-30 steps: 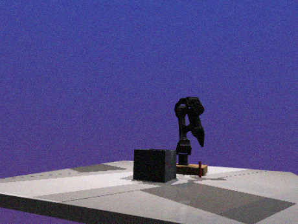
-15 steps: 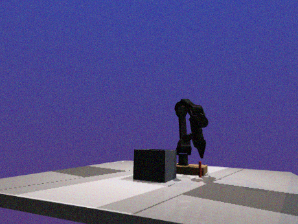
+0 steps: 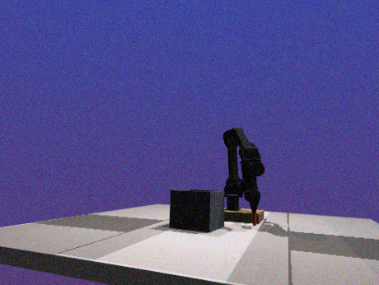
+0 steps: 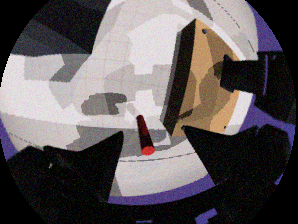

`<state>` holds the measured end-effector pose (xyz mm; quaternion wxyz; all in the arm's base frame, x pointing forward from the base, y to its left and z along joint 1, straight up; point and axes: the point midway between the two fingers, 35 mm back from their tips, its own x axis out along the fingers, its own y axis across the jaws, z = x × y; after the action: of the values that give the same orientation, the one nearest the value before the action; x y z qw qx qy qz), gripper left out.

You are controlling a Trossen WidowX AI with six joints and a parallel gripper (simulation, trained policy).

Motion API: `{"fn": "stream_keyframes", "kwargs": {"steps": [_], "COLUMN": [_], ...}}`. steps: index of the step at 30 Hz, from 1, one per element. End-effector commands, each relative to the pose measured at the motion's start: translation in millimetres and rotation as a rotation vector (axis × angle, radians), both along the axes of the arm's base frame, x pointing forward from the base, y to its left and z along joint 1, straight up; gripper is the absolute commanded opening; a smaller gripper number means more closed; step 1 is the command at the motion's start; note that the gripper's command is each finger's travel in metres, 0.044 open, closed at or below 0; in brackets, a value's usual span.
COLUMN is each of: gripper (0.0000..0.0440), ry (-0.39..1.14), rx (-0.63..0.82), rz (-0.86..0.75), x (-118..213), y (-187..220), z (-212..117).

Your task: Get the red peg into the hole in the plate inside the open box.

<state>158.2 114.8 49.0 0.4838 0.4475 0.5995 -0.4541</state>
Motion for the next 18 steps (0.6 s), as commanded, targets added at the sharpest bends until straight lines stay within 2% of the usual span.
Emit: {"fn": "stream_keyframes", "kwargs": {"steps": [1,14,15,18], "gripper": [0.0370,0.0041,0.0021,0.0016], "ry": [-0.003,-0.025,-0.027,-0.046], "rx": [-0.007,0.010,0.012,0.039], "rz": [0.003,0.064,0.070,0.061], "x": [1,12,12,16], "y": [0,8,9,12], "z": [-9,-25,-25,-19]}}
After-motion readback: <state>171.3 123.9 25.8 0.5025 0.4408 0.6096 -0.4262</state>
